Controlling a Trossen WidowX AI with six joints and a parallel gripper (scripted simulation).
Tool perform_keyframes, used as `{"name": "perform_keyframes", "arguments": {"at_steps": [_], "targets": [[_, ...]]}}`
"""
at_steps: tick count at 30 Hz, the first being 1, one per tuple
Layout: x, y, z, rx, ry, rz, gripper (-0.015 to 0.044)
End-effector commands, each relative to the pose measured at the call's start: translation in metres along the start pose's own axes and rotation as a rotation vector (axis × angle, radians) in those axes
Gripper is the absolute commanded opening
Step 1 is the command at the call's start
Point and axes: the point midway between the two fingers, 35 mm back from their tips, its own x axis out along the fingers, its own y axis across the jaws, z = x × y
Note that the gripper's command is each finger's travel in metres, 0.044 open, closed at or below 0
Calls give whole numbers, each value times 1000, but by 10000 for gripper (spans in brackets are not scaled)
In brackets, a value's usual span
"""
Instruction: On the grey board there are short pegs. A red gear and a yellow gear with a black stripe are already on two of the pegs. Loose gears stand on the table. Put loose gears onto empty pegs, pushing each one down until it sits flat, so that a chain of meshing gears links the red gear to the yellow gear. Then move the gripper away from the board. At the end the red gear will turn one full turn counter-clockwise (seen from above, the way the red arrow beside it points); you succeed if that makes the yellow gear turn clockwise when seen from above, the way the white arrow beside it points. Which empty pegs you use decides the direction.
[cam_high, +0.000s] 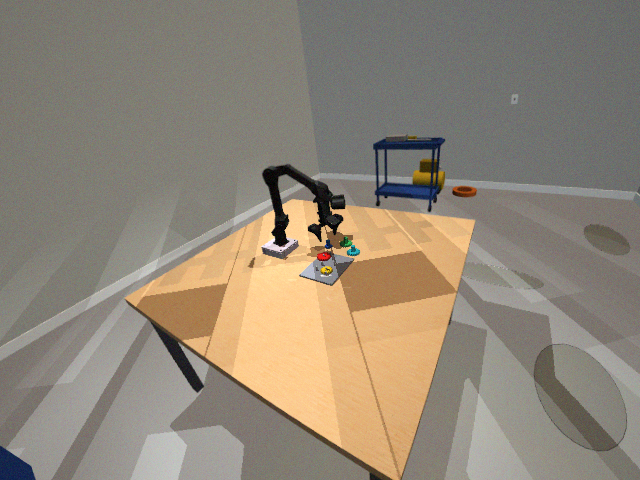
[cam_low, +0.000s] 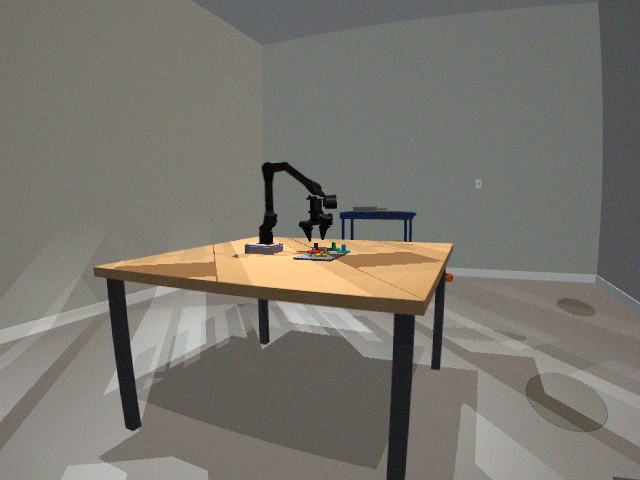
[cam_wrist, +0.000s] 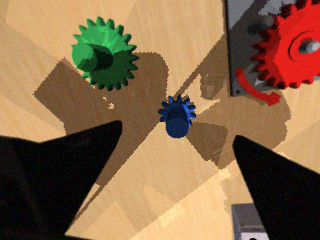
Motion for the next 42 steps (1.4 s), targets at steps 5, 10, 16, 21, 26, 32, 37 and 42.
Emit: {"name": "perform_keyframes", "arguments": {"at_steps": [5, 10, 16, 21, 26, 32, 37, 42], "targets": [[14, -1, -2, 4, 6, -2, 440], [22, -1, -2, 4, 6, -2, 440], [24, -1, -2, 4, 6, -2, 440], [24, -1, -2, 4, 6, -2, 335], [24, -1, -2, 4, 6, -2, 204], [24, -1, -2, 4, 6, -2, 66], [24, -1, -2, 4, 6, -2, 32], [21, 0, -1, 4, 6, -2, 0]]}}
